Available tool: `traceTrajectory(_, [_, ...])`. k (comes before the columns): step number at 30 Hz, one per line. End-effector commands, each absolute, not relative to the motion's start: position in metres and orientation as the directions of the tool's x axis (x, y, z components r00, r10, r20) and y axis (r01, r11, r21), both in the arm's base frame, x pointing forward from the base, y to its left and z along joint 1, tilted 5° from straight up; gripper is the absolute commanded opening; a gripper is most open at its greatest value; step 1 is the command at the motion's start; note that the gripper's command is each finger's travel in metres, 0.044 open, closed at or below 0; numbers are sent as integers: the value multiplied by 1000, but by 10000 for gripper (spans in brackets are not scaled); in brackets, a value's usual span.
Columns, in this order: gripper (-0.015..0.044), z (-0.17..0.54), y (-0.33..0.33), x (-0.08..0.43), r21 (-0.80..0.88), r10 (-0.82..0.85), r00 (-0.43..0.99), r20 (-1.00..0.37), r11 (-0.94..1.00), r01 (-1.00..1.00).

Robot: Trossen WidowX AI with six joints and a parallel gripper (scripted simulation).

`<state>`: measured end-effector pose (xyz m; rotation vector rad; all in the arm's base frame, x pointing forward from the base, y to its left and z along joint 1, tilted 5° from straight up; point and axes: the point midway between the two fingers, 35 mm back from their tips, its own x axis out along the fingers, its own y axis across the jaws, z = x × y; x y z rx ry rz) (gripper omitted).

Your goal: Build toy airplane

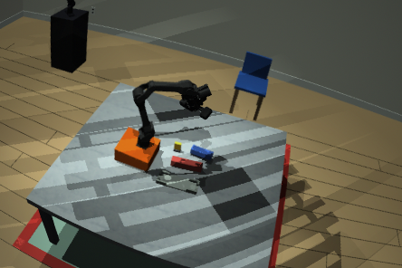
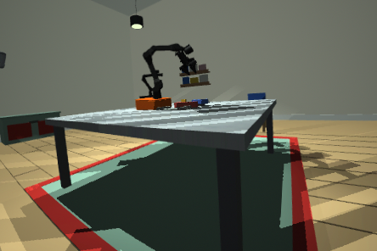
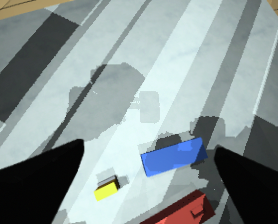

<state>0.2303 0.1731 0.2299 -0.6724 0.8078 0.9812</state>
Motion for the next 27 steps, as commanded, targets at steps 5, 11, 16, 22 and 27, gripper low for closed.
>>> traceTrajectory(5, [440, 138, 73, 269, -5, 92, 214, -972, 911, -413])
traceTrajectory(11, [440, 101, 25, 265, -45, -36, 98, -995, 994, -101])
traceTrajectory(16, [440, 101, 25, 265, -45, -36, 98, -995, 994, -101])
traceTrajectory(22, [440, 51, 23, 270, -46, -36, 98, -995, 994, -101])
traceTrajectory(27, [440, 46, 23, 270, -46, -36, 97, -995, 994, -101])
